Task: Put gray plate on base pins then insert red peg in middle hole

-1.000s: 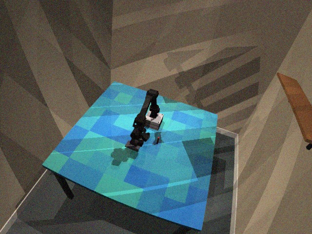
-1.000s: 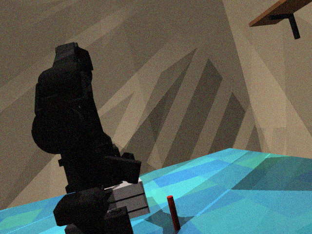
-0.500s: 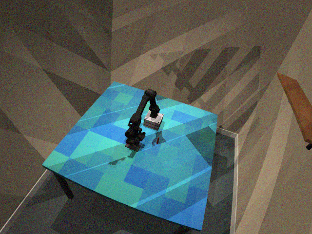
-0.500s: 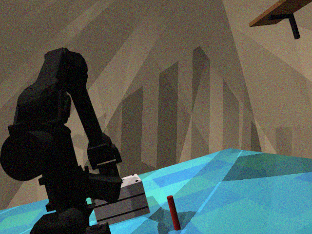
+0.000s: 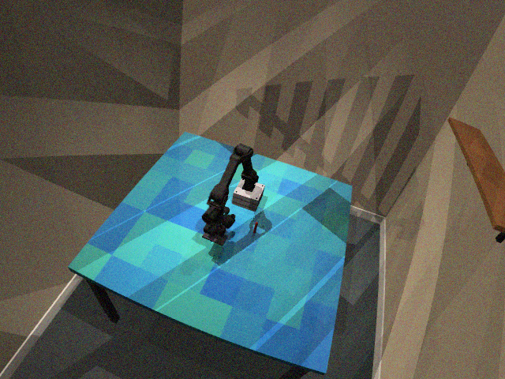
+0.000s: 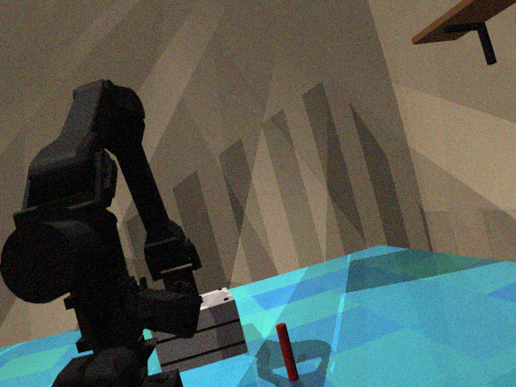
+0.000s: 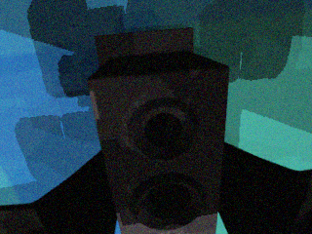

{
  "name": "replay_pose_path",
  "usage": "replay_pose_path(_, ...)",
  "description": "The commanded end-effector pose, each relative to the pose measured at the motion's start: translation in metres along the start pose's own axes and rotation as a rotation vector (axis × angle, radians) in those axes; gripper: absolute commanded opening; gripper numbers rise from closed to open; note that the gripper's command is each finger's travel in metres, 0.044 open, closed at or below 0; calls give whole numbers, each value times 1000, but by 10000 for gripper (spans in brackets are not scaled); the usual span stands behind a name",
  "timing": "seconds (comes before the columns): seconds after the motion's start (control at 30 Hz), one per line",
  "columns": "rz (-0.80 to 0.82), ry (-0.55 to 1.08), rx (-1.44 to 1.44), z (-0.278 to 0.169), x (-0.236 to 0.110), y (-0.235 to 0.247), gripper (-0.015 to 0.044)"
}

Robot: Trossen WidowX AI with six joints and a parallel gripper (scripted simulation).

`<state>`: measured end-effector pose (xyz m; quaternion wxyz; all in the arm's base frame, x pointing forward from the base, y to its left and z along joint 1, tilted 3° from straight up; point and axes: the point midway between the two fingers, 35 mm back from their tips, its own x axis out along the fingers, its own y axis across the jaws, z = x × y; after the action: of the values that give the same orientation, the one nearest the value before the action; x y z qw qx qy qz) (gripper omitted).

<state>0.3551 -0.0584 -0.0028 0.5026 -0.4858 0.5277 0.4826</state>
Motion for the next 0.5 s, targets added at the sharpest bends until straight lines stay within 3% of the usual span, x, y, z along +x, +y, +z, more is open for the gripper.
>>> replay_pose_path(0.0, 1, 4, -3, -1, 1, 0, 0)
replay_pose_path(0.47, 1, 4, -3, -1, 18, 0, 0)
